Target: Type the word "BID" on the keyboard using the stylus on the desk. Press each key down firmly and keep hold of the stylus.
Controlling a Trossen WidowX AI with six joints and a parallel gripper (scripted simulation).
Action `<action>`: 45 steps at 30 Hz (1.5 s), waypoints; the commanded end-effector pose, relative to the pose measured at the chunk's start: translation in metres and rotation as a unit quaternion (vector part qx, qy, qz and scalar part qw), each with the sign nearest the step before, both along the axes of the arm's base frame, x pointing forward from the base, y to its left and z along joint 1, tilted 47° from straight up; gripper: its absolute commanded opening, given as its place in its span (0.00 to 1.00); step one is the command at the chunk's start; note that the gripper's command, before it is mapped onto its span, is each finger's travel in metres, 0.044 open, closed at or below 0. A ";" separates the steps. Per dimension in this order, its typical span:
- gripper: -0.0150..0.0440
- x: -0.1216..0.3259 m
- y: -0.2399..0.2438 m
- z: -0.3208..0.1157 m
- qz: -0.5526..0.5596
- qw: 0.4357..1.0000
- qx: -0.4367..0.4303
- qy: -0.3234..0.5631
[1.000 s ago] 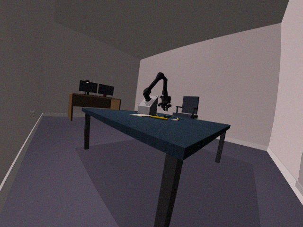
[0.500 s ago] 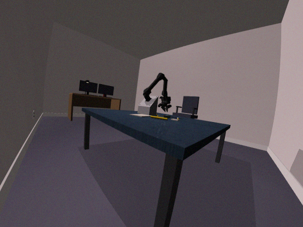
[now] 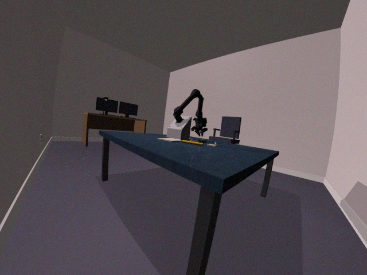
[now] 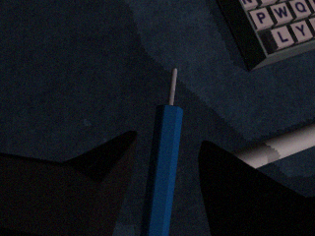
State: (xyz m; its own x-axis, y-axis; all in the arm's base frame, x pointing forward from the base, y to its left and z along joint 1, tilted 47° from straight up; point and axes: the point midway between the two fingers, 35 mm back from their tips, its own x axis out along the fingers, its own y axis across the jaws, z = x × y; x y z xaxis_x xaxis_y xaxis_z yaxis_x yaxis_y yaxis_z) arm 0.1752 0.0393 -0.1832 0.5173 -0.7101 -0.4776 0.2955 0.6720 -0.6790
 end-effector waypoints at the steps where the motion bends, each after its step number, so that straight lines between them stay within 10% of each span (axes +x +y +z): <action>1: 0.51 0.000 -0.004 -0.002 0.001 1.000 -0.003 0.001; 45: 0.51 0.001 -0.029 -0.024 0.001 1.000 -0.004 0.001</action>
State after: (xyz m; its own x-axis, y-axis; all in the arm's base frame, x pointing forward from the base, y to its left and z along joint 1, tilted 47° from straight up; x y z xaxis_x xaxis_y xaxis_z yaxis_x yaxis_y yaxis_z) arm 0.1766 0.0132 -0.2054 0.5179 -0.7111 -0.4755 0.2957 0.6704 -0.6806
